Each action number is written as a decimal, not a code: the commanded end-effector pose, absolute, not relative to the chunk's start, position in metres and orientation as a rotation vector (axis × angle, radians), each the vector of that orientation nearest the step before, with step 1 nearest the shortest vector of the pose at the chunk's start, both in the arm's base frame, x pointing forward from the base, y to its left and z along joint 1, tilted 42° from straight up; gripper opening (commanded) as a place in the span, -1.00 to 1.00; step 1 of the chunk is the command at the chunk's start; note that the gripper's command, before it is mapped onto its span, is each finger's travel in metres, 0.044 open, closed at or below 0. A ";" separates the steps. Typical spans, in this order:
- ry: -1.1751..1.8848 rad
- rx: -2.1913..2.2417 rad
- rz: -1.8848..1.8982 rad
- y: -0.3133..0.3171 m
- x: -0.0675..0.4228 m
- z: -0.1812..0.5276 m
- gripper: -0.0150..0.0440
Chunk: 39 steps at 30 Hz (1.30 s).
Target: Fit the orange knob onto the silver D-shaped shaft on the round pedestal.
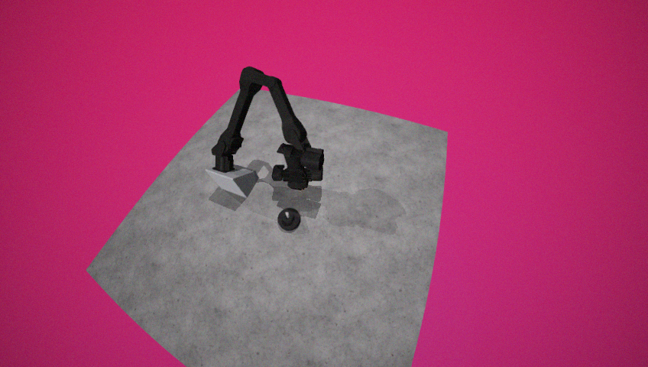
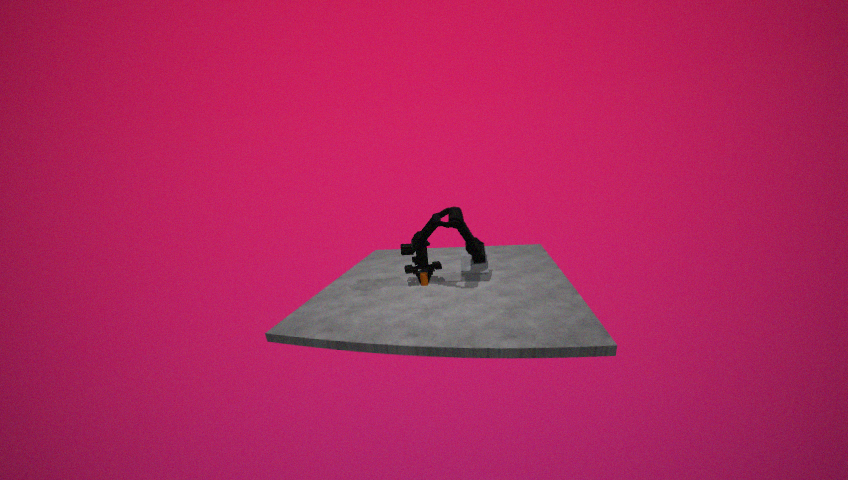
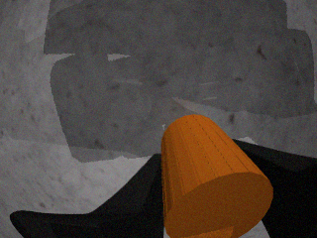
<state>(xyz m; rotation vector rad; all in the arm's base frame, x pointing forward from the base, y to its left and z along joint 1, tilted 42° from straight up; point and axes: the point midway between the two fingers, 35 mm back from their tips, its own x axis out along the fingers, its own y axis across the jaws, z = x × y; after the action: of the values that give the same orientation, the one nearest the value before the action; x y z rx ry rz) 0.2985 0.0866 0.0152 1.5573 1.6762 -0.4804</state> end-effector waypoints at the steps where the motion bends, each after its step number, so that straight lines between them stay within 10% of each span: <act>1: 1.676 1.557 -0.480 0.087 0.299 0.015 0.22; 18: 1.676 1.557 -0.480 0.087 0.299 0.015 0.32; 26: 1.677 1.560 -0.483 0.032 0.294 0.075 1.00; 39: 1.677 1.560 -0.482 0.042 0.295 0.063 1.00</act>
<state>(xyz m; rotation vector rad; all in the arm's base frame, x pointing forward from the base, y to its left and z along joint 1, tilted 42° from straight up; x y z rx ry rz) 0.2969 0.0373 0.0685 1.5601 1.6686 -0.4749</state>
